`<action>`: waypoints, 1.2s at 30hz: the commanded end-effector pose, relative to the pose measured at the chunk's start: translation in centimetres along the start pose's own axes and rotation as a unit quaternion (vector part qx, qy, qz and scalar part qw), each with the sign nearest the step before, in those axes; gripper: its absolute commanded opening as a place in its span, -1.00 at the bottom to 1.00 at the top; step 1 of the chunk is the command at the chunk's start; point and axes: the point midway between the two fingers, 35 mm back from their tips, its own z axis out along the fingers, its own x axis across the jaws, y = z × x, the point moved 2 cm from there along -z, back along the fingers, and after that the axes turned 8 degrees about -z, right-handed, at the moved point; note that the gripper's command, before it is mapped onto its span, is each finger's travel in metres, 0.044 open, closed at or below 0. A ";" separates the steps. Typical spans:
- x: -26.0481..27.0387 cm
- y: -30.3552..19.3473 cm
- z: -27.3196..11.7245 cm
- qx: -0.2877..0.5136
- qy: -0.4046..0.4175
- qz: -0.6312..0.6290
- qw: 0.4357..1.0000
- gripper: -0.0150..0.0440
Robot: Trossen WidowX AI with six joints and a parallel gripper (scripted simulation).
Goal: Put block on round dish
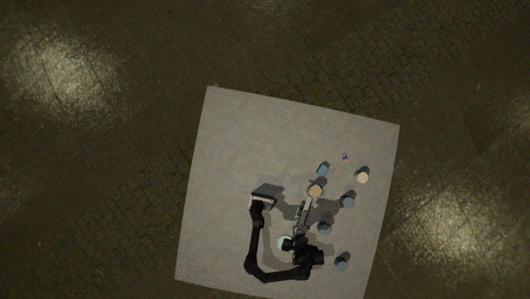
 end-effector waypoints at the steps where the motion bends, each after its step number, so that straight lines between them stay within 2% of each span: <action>1: 1.0 -1.5 0.5 -0.007 -0.002 0.005 1.000 -0.49; 19: 6.9 -7.7 3.8 -0.013 0.011 0.027 0.999 -0.49; 36: 13.8 -11.1 5.6 0.012 0.027 0.044 0.999 -0.49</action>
